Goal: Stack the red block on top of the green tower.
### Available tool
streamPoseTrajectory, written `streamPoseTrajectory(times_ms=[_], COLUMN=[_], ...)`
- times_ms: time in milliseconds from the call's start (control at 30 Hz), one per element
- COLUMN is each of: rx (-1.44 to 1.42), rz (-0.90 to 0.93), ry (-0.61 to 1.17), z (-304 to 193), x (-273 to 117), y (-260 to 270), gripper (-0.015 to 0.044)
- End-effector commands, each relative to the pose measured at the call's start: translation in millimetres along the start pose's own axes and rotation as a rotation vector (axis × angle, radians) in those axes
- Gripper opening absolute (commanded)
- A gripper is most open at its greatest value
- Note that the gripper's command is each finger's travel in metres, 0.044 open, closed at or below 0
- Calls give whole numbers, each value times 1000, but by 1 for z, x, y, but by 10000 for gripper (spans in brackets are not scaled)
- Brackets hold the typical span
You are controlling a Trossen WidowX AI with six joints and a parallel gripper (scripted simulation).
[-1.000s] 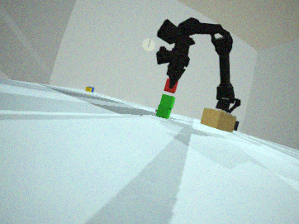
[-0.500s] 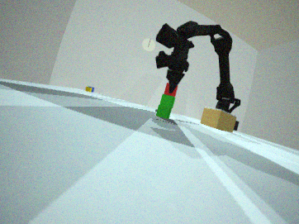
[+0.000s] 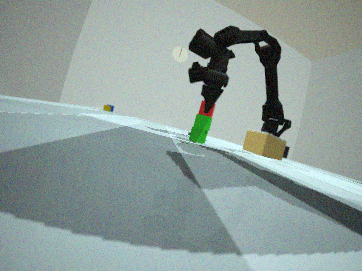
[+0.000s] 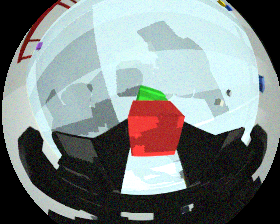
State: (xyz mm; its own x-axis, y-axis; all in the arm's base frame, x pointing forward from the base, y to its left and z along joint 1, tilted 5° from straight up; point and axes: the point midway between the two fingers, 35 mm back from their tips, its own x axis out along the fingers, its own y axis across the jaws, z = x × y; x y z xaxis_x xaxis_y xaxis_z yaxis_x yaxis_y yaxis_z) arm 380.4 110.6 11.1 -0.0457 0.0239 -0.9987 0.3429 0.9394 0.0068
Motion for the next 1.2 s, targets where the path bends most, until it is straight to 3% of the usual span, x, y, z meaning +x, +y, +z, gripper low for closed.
streamPoseTrajectory(times_ms=[0,200,767,1167], rx=[4,4,0,0], rz=[3,3,0,0], ry=[3,3,0,0], z=[0,0,0,0], x=[1,-4,0,0], y=[1,0,0,0], gripper=[0,0,440,440])
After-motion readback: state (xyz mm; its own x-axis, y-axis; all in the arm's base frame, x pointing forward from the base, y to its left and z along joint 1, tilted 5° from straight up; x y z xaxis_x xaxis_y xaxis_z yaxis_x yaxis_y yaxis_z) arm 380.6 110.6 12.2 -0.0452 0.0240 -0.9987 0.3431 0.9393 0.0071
